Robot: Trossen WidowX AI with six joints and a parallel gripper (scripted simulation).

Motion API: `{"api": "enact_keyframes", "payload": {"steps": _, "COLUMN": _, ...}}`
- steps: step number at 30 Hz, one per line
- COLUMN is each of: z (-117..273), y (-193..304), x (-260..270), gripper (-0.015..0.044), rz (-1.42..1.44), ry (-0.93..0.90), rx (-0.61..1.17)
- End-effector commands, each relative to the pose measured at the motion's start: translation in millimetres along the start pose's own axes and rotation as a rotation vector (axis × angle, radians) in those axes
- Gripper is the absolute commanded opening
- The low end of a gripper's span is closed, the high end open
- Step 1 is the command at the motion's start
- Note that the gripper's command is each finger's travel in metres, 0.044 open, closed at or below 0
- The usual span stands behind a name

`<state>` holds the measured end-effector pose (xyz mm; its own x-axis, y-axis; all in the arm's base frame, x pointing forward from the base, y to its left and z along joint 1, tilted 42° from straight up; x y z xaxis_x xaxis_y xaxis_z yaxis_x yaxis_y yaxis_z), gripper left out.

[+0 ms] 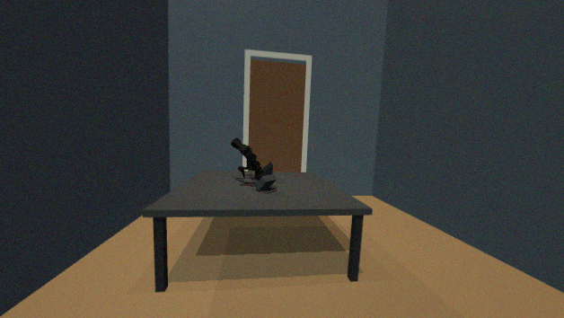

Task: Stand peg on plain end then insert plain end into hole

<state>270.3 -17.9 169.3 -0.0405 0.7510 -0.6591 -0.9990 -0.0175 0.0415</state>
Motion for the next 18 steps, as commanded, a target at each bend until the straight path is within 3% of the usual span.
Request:
{"api": "enact_keyframes", "payload": {"steps": 1, "z": -6.4, "y": 0.8, "x": 0.2, "gripper": 0.0440, "rz": 0.007, "ry": -0.003, "rx": 0.005}}
{"api": "enact_keyframes", "payload": {"steps": 18, "z": -33.8, "y": 0.8, "x": -0.3, "gripper": 0.0440, "rz": 0.003, "ry": 0.000, "rx": 0.004}}
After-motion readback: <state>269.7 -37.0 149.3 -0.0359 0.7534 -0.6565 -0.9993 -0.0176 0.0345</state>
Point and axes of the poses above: the point midway between the two fingers, 35 mm back from their tips, its own z axis back along the fingers, its own x axis across the jaws, y = z × x, the point moved 9 cm from there along z, back along the fingers, and after that the axes turned 8 degrees about -z, right-handed, at the moved point
